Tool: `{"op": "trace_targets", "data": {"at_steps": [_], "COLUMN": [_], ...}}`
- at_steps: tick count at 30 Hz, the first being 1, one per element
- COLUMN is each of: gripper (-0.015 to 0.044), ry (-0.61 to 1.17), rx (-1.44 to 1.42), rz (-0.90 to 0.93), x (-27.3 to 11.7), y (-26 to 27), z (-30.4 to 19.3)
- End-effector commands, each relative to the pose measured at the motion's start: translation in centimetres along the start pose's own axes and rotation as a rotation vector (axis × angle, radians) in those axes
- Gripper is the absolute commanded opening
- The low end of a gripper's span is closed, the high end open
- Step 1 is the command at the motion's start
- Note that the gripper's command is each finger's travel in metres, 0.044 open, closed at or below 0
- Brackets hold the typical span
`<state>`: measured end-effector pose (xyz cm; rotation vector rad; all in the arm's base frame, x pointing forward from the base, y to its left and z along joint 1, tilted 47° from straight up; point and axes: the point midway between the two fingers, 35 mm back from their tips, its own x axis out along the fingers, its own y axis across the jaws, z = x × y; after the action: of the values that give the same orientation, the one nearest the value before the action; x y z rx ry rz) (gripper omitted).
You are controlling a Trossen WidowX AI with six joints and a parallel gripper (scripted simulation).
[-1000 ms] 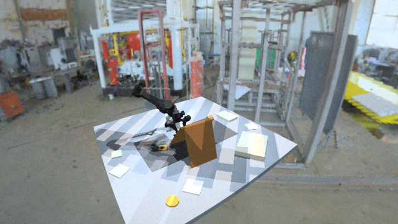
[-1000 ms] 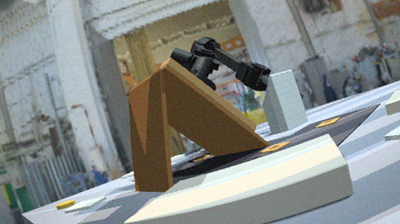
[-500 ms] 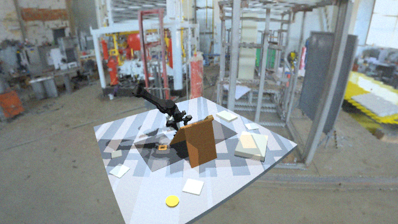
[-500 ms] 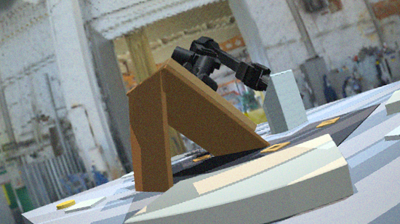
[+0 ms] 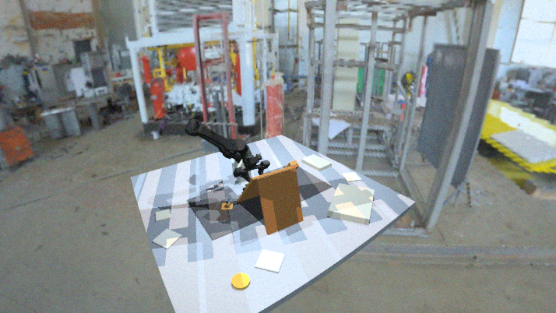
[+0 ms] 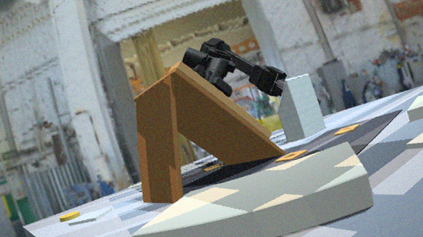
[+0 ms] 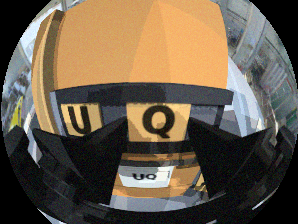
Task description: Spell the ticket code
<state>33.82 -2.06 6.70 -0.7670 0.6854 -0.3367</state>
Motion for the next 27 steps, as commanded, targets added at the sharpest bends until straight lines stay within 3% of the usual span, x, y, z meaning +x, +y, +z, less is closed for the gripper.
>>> {"op": "trace_targets", "data": {"at_steps": [1,27], "gripper": [0.0000,0.0000], "ry": [0.006,0.005], "rx": [-0.002,-0.001], "rz": [0.000,0.001], "x": [0.0,0.0], "y": [0.4,1.8], "z": [-0.2,-0.2]}}
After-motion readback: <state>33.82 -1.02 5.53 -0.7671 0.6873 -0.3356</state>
